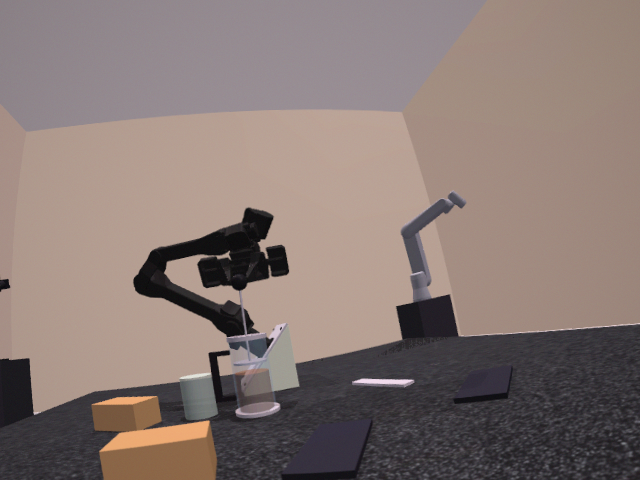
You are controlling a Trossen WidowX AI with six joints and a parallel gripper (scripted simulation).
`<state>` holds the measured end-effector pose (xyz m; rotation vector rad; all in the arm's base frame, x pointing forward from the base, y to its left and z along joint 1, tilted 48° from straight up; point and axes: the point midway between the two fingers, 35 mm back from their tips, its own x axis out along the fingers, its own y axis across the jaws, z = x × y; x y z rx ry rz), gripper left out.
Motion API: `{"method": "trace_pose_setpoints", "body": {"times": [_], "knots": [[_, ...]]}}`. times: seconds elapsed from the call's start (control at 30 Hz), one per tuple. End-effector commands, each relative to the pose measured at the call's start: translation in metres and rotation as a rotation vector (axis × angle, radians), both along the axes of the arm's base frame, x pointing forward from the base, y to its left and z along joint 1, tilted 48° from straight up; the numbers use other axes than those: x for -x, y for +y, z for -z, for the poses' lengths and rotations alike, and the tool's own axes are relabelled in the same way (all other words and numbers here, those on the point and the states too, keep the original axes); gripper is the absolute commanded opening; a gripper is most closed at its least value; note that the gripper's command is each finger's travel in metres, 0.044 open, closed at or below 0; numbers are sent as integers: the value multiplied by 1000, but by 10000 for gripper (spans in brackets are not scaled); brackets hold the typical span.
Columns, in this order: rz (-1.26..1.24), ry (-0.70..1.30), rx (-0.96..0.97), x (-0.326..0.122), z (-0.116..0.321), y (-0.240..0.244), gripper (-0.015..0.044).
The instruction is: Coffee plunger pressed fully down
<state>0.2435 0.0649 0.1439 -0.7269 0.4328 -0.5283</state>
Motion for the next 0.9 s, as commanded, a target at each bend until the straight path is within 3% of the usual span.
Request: {"method": "trace_pose_setpoints", "body": {"times": [0.0,0.87], "knots": [[7,38,-26,1,15,-8,130],[-3,28,-20,-1,46,-38,130]]}}
